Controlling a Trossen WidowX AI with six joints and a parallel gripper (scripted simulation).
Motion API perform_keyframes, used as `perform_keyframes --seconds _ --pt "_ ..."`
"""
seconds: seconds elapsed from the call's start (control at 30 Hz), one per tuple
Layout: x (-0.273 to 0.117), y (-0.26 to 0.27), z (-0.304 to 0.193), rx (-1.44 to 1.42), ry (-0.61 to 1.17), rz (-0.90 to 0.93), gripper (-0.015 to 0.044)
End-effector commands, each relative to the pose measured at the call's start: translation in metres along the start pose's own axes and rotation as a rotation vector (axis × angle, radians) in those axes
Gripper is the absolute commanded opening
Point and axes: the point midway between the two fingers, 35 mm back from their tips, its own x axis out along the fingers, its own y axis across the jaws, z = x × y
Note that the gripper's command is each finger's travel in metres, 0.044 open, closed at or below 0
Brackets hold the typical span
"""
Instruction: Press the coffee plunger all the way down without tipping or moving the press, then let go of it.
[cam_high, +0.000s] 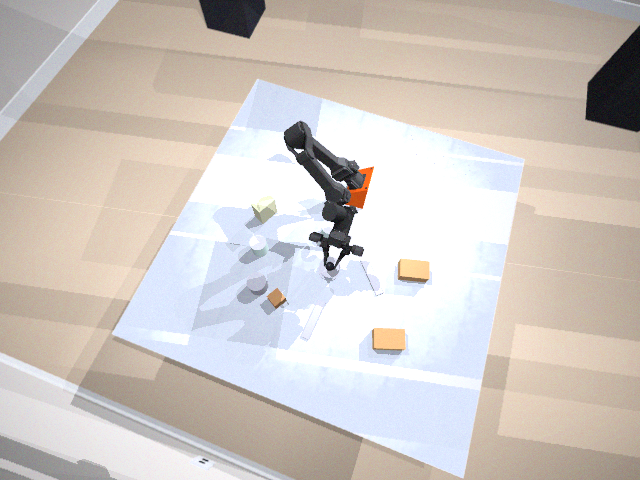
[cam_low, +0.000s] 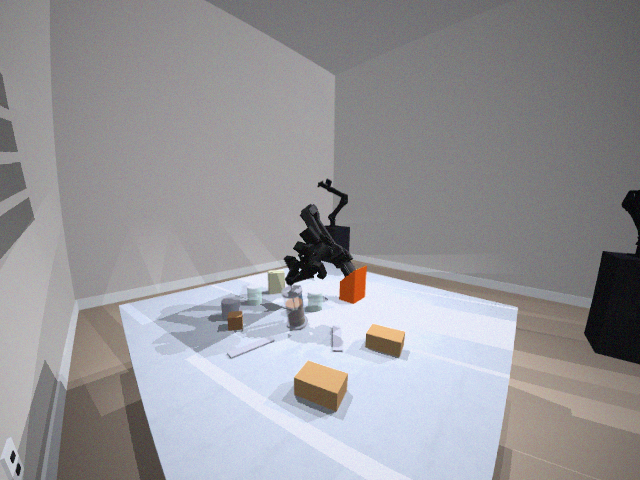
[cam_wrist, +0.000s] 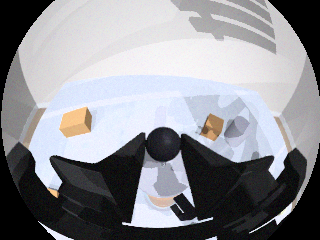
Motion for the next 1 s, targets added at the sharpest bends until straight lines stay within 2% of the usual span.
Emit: perform_keyframes --seconds 0.0,0.97 --pt "0.0037 -0.0005 -0.0099 -0.023 0.035 -0.010 0.0123" --pt "0.0072 0.0013 -0.0074 -0.023 0.035 -0.010 0.0123"
